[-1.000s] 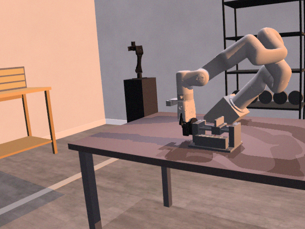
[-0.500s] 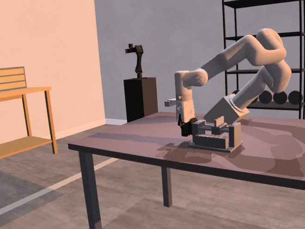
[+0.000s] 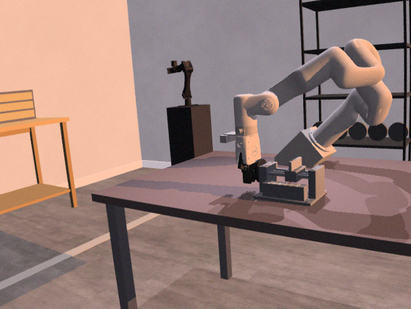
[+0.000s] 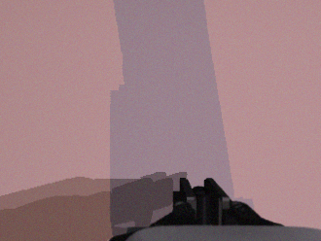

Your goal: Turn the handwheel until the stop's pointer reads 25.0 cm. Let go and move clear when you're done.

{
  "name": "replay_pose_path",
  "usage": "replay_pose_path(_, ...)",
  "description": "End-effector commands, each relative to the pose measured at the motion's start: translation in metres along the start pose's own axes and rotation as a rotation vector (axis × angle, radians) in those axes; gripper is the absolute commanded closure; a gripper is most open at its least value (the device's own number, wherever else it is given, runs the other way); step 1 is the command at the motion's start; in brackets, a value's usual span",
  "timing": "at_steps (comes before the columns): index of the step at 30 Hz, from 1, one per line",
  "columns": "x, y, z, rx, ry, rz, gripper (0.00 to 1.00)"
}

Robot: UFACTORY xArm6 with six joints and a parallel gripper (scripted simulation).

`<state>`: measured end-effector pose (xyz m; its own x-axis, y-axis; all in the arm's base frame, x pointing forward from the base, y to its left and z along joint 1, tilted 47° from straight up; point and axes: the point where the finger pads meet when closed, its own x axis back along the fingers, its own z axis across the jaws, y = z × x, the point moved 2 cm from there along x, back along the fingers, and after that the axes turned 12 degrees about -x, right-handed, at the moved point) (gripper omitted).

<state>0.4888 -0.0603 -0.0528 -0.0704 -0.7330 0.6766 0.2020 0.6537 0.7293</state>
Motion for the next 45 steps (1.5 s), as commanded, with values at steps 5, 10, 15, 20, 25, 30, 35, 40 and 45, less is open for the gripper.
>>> replay_pose_path(5,0.011,0.002,-0.008,0.002,-0.007,0.001,0.94)
replay_pose_path(10,0.017,0.002,-0.010,0.002,-0.007,0.001,0.94)
replay_pose_path(15,0.025,0.002,-0.011,0.002,-0.007,0.001,0.94)
replay_pose_path(20,0.033,0.002,-0.010,0.002,-0.007,0.001,0.94)
replay_pose_path(25,0.037,0.002,-0.008,0.002,-0.007,0.001,0.94)
replay_pose_path(30,0.042,0.001,-0.005,0.002,-0.007,0.001,0.94)
replay_pose_path(35,0.046,0.000,-0.001,0.002,-0.007,0.001,0.94)
replay_pose_path(40,0.047,0.000,0.001,0.002,-0.007,0.001,0.94)
replay_pose_path(45,0.049,-0.001,0.004,0.002,-0.007,0.001,0.94)
